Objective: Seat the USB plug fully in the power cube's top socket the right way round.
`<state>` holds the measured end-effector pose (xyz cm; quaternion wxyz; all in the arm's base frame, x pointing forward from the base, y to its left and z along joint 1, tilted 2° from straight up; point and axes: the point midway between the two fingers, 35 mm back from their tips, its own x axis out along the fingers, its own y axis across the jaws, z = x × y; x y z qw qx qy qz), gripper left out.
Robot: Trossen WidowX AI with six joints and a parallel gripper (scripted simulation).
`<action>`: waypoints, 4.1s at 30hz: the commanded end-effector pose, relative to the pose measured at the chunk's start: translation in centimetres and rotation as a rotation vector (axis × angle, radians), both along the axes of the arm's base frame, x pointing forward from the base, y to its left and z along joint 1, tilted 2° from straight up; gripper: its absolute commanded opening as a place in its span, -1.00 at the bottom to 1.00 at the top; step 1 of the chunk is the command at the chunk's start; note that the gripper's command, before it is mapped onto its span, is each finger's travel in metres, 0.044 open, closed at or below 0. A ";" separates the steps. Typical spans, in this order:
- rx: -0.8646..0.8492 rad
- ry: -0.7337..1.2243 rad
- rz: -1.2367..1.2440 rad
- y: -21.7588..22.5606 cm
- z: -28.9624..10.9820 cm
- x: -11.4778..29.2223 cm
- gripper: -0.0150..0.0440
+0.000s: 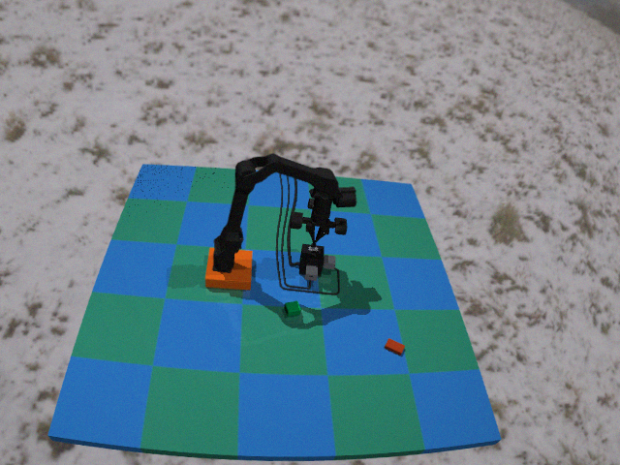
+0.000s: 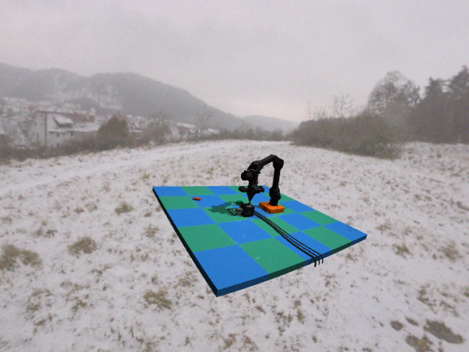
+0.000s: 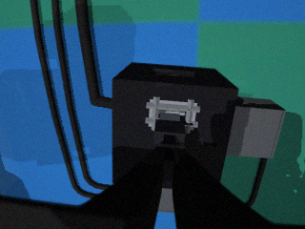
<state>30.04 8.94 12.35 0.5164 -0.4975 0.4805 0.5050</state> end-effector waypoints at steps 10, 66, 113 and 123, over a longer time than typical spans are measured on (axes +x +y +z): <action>0.001 -0.004 0.001 0.0 1.0 0.0 -0.49; 0.026 0.039 -0.904 -0.1 1.9 -0.1 -0.49; 0.061 0.093 -2.132 -0.1 1.9 -0.1 -0.49; 0.068 0.104 -2.394 -0.1 1.9 -0.1 -0.49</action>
